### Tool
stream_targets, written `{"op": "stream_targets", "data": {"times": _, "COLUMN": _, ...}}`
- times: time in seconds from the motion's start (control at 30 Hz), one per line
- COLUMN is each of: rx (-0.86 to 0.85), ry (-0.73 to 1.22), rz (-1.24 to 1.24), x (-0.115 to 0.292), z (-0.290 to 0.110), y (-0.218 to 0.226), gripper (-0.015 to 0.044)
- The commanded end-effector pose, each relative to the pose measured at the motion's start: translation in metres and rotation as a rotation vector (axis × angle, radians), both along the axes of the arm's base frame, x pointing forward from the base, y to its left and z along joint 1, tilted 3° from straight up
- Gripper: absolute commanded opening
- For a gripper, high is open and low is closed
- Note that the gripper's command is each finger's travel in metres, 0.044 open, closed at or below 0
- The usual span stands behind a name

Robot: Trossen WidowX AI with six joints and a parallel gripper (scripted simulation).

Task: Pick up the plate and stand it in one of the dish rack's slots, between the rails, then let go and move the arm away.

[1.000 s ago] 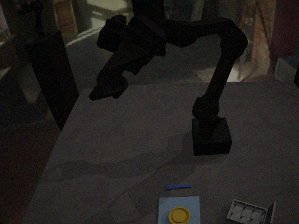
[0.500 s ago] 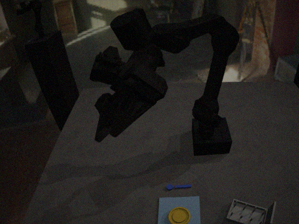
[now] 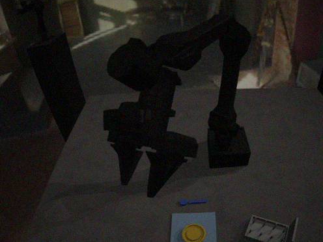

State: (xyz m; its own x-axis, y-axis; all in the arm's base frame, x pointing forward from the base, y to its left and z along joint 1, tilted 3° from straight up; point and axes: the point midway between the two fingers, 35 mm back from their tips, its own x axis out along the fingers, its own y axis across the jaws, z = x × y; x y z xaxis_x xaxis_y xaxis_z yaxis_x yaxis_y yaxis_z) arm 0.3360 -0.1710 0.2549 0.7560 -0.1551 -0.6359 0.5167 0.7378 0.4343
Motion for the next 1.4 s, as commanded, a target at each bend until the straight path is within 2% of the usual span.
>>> {"op": "stream_targets", "data": {"times": 0.0, "rx": -0.024, "ry": 0.096, "rz": 0.058, "x": 0.003, "z": -0.015, "y": 0.008, "gripper": 0.04}}
{"op": "stream_targets", "data": {"times": 0.57, "rx": -0.107, "ry": 0.503, "rz": 0.38, "x": 0.0, "z": -0.078, "y": 0.051, "gripper": 0.04}}
{"op": "stream_targets", "data": {"times": 1.1, "rx": -0.171, "ry": 0.872, "rz": 0.756, "x": -0.023, "z": -0.117, "y": 0.088, "gripper": 0.04}}
{"op": "stream_targets", "data": {"times": 1.3, "rx": -0.176, "ry": 0.906, "rz": 0.795, "x": -0.026, "z": -0.119, "y": 0.091, "gripper": 0.04}}
{"op": "stream_targets", "data": {"times": 1.37, "rx": -0.177, "ry": 0.905, "rz": 0.795, "x": -0.022, "z": -0.132, "y": 0.091, "gripper": 0.04}}
